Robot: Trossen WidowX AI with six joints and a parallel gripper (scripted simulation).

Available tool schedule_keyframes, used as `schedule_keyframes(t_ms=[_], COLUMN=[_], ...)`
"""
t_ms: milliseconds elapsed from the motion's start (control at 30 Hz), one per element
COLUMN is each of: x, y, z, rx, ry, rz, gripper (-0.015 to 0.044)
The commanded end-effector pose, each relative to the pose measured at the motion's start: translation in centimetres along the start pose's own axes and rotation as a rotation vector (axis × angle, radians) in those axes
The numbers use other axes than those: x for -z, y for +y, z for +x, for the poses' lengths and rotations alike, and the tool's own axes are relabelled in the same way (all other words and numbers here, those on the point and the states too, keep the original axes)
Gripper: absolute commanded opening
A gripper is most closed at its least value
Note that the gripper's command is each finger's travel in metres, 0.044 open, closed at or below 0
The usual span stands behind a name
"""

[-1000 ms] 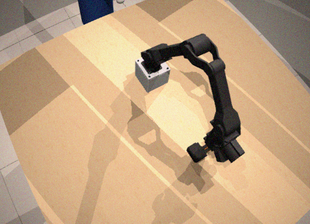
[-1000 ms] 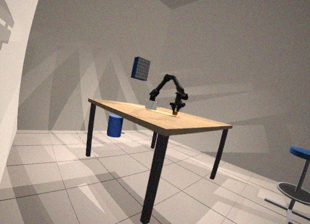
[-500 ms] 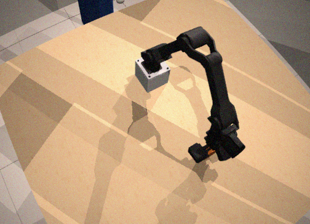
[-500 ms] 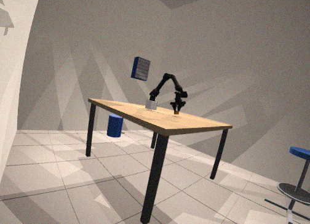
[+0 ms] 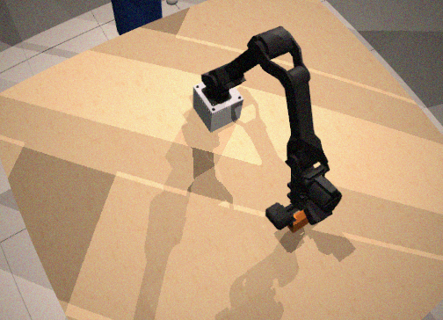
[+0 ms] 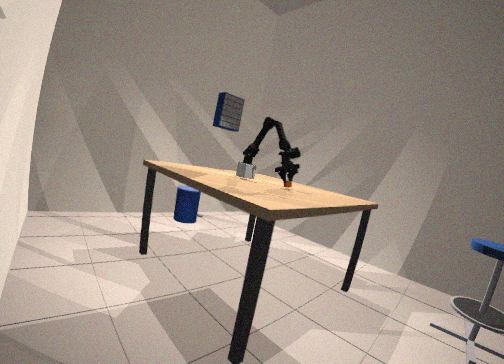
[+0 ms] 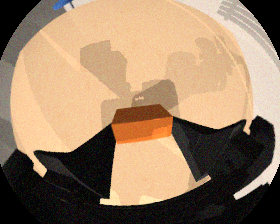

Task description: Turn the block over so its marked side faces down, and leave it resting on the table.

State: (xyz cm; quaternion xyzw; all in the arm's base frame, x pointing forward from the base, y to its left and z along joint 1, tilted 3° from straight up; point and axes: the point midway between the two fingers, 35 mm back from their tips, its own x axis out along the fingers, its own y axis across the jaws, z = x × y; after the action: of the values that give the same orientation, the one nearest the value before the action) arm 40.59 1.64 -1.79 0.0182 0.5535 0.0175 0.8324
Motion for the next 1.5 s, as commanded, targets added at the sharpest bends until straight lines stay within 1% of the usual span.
schedule_keyframes(t_ms=[0,400,533,667,1033,1467], x=[0.3,0.9,1.0,1.1,1.0,1.4], y=[0.0,0.1,0.1,0.2,0.2,0.2], z=[0.0,-0.6,-0.7,0.1,2.6,3.7], rx=[0.003,-0.006,-0.008,-0.008,-0.006,-0.007], ry=[-0.045,-0.221,-0.243,-0.272,-0.422,-0.611], rz=[0.003,0.001,0.001,-0.012,-0.028,-0.013], gripper=[0.0,0.0,0.0,0.0,0.0,0.0])
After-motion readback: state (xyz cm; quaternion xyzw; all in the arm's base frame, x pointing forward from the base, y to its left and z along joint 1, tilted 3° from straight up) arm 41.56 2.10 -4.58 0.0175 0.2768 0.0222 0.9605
